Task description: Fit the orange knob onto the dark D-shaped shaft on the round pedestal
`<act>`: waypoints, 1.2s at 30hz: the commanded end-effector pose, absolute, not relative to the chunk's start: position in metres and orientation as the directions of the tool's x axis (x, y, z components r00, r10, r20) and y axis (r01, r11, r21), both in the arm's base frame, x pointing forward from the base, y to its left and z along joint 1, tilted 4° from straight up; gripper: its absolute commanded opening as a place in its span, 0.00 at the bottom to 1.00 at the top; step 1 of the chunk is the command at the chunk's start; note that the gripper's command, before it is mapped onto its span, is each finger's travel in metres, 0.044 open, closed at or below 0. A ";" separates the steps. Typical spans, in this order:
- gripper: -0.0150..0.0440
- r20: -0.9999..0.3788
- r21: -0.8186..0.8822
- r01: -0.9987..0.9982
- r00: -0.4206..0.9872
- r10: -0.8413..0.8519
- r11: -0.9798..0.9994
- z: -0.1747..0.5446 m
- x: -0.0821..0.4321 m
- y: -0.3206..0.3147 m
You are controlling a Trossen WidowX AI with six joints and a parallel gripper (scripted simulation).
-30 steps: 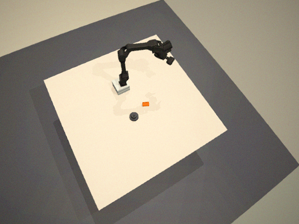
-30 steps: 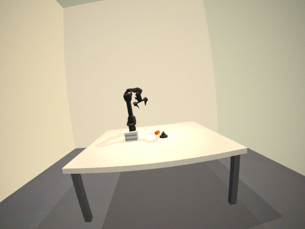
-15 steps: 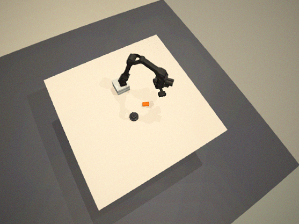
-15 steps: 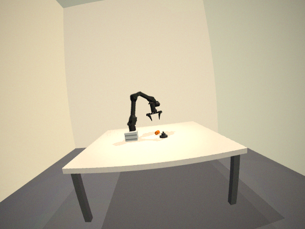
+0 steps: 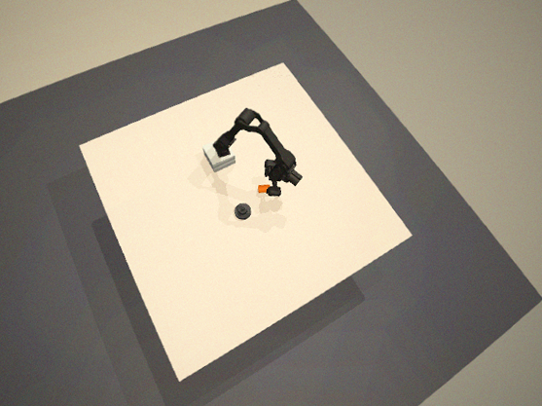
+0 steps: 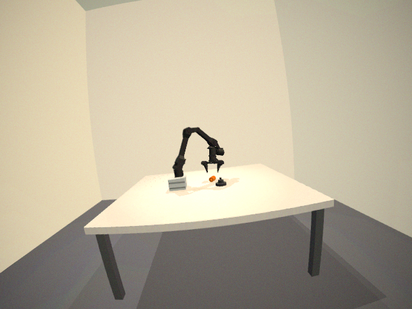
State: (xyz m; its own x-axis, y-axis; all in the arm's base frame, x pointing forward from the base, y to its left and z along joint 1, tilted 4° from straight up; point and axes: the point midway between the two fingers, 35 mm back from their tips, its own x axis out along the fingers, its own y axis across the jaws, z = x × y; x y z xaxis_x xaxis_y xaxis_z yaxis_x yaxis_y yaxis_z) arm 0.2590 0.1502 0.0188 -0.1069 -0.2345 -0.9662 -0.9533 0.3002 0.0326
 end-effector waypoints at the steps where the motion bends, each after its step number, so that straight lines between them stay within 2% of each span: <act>1: 1.00 -0.960 0.044 -0.953 -0.123 -0.251 0.300 0.006 0.256 0.147; 33: 1.00 -0.960 0.044 -0.953 -0.123 -0.250 0.300 -0.039 0.255 0.150; 36: 0.87 -0.960 0.044 -0.953 -0.123 -0.250 0.300 -0.039 0.255 0.150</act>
State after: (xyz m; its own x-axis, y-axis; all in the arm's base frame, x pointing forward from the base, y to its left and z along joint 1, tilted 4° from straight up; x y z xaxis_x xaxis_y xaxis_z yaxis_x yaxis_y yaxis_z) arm 0.2555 0.1506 -0.0365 -0.1210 -0.2473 -0.9614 -0.9540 0.2965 0.0438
